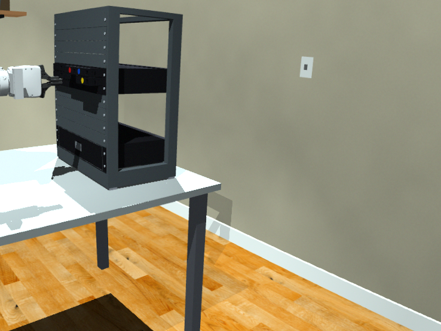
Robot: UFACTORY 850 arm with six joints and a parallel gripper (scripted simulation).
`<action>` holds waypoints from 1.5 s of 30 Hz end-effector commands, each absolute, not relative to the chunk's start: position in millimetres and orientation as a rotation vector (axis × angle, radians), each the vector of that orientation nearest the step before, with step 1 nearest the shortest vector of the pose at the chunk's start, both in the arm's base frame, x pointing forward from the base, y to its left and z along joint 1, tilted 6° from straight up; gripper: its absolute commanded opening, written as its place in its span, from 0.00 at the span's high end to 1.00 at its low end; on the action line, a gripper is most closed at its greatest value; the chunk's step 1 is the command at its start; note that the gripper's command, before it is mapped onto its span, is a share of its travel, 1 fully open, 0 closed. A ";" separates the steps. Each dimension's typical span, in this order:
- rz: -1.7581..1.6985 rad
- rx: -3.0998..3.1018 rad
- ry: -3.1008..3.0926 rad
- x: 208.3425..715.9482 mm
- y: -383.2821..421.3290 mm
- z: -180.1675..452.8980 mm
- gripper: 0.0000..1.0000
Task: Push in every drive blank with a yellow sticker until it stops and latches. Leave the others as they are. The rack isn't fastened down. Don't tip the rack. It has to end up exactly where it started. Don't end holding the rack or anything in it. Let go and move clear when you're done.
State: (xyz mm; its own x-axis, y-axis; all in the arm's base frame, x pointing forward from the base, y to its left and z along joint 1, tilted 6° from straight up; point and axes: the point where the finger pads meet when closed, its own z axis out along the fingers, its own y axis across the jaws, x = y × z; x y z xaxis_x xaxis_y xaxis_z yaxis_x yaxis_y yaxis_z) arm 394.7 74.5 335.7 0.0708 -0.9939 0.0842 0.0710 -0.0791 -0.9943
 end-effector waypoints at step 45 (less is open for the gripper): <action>-1.236 -1.257 1.057 451.6 52.9 341.8 1.00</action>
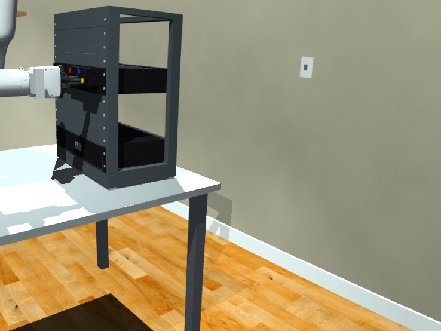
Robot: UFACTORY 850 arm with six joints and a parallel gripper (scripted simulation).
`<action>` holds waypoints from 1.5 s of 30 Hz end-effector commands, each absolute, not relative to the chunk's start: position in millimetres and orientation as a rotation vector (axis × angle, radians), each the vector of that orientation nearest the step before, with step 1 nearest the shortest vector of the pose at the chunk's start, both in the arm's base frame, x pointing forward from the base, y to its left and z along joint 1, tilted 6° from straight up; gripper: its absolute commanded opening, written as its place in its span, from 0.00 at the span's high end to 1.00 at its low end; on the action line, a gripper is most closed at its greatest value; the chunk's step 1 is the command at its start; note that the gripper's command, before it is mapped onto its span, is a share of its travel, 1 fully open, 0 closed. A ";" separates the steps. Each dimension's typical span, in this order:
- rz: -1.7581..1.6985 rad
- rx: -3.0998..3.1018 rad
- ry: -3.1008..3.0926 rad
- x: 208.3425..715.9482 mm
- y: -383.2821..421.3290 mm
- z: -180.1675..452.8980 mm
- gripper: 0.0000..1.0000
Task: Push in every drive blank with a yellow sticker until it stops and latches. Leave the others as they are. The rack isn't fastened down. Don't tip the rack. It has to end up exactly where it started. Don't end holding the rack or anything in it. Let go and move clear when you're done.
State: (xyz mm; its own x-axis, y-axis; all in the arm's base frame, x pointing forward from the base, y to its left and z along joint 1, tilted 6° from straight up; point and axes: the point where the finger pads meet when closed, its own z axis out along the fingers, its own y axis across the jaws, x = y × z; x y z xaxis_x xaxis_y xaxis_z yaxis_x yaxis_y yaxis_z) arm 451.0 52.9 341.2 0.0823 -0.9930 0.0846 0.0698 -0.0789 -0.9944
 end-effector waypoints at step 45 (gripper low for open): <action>-1.236 -1.257 1.057 472.5 54.6 343.1 1.00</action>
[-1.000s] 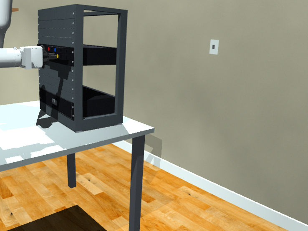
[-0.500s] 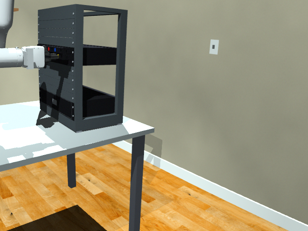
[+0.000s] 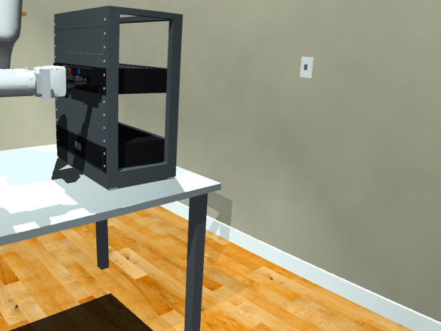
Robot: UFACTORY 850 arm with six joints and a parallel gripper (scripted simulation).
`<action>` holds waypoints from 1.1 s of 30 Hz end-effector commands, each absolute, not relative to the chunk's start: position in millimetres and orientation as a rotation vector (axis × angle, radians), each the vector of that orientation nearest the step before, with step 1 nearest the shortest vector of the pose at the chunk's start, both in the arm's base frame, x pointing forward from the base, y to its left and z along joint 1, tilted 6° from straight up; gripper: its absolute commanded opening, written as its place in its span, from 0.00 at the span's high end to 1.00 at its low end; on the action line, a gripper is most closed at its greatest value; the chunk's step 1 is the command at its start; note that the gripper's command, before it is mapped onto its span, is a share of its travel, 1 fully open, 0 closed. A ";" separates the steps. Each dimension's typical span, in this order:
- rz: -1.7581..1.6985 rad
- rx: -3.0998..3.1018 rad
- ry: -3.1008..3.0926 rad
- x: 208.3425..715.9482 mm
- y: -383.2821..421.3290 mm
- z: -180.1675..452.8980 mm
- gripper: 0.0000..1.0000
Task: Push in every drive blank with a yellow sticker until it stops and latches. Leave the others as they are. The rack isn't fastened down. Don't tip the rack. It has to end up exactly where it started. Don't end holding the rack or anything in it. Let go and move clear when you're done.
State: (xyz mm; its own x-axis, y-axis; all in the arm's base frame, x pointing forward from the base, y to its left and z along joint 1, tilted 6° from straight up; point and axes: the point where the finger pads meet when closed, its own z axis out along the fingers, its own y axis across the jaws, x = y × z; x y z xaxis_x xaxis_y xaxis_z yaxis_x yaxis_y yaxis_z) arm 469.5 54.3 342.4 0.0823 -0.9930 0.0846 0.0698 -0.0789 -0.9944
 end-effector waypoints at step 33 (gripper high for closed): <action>-1.236 -1.257 1.057 484.3 55.7 343.9 1.00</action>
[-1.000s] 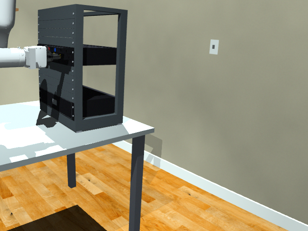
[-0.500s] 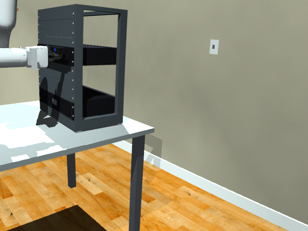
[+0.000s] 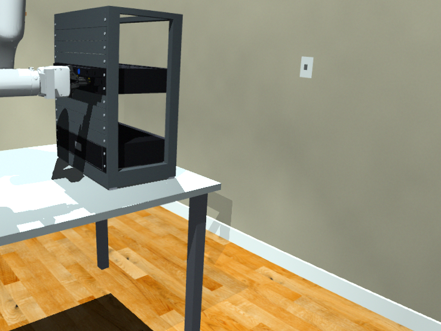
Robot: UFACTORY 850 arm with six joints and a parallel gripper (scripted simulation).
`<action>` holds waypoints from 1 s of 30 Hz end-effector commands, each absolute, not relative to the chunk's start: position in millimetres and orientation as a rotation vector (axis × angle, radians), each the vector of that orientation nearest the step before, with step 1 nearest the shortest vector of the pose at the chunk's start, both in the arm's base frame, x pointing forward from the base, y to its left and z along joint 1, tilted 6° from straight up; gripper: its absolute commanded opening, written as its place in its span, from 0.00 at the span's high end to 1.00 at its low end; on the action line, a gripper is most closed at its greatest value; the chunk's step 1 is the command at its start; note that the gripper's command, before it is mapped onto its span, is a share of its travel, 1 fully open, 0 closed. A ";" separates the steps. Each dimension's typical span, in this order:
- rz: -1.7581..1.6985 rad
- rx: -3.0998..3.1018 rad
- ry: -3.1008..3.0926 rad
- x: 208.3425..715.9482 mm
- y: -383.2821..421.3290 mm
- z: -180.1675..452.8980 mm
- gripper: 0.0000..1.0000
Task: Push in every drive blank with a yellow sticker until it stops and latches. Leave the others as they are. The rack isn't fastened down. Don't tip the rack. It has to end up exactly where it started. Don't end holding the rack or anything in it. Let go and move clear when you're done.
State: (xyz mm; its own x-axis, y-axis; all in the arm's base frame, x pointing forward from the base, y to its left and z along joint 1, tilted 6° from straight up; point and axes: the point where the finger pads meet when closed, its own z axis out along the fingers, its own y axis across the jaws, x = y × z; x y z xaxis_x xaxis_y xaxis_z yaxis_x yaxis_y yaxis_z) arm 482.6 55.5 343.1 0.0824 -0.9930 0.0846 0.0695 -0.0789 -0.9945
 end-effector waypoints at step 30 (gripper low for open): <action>-1.236 -1.257 1.057 488.5 56.0 344.4 1.00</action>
State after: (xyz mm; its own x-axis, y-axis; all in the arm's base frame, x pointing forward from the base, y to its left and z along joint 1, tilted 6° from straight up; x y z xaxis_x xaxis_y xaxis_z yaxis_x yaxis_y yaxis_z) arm 488.0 55.9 343.4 0.0825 -0.9930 0.0846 0.0691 -0.0790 -0.9945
